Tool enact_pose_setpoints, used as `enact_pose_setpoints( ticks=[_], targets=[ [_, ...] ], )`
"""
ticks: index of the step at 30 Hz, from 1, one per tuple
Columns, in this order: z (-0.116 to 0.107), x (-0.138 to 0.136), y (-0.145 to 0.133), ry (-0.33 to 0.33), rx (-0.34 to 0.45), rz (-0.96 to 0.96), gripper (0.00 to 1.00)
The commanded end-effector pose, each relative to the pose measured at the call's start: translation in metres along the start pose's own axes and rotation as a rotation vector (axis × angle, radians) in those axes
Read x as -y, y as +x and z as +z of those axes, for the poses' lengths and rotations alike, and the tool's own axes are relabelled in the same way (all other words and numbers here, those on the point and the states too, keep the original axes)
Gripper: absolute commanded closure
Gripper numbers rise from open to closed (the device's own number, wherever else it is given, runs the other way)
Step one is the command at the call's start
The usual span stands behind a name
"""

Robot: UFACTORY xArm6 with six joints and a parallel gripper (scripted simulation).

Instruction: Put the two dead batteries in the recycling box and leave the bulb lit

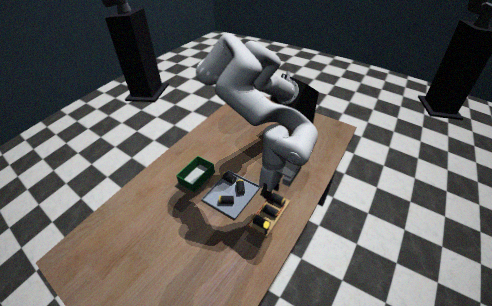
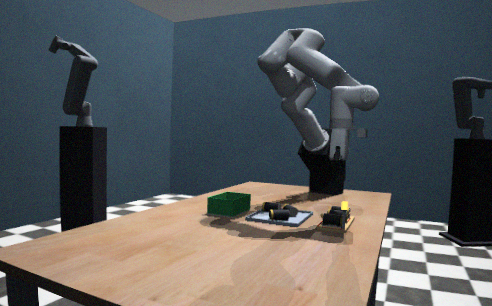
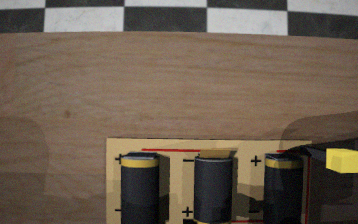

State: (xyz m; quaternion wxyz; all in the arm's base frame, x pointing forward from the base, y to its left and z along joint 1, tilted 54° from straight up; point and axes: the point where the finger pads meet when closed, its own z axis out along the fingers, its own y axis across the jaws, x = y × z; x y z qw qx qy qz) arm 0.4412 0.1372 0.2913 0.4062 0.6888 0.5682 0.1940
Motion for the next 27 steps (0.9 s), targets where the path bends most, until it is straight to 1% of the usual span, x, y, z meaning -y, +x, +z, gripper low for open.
enact_pose_setpoints(
  ticks=[1, 24, 26, 27],
  targets=[
    [-0.001, 0.000, 0.000, -0.002, -0.002, 0.001, 0.49],
    [-0.001, 0.000, 0.000, -0.002, -0.002, 0.001, 0.49],
    [0.004, 0.000, 0.000, -0.002, -0.002, 0.001, 0.49],
    [0.013, 0.000, 0.001, -0.002, -0.002, 0.001, 0.49]
  ],
)
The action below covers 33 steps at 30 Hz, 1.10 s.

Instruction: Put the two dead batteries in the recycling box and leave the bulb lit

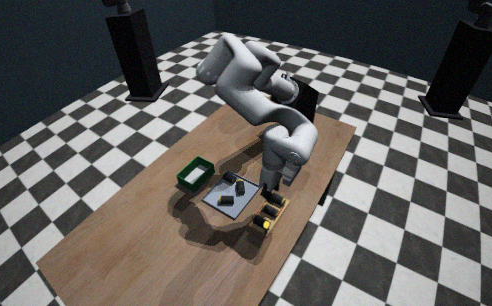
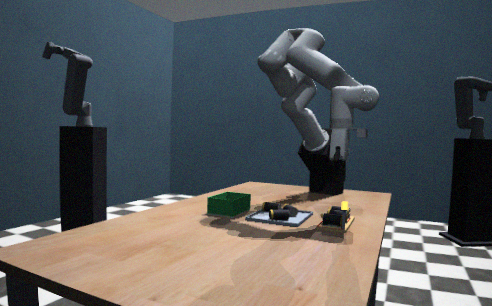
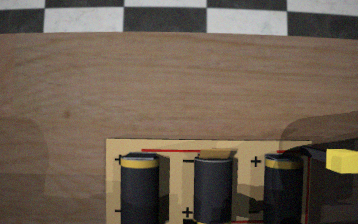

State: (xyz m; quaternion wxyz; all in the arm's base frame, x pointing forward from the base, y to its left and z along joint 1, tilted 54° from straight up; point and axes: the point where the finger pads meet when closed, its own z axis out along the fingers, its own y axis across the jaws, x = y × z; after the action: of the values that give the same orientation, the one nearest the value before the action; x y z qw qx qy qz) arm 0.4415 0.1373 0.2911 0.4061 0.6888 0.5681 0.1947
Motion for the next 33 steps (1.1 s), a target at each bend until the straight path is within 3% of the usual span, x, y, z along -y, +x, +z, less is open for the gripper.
enact_pose_setpoints(
  ticks=[1, 3, 5, 33],
  targets=[
    [0.026, 0.000, 0.000, -0.001, -0.001, 0.001, 0.49],
    [0.054, 0.000, 0.000, -0.001, -0.001, 0.001, 0.49],
    [0.067, 0.000, 0.000, -0.001, -0.001, 0.001, 0.49],
    [0.068, -0.001, 0.001, -0.001, -0.001, 0.001, 0.49]
  ],
)
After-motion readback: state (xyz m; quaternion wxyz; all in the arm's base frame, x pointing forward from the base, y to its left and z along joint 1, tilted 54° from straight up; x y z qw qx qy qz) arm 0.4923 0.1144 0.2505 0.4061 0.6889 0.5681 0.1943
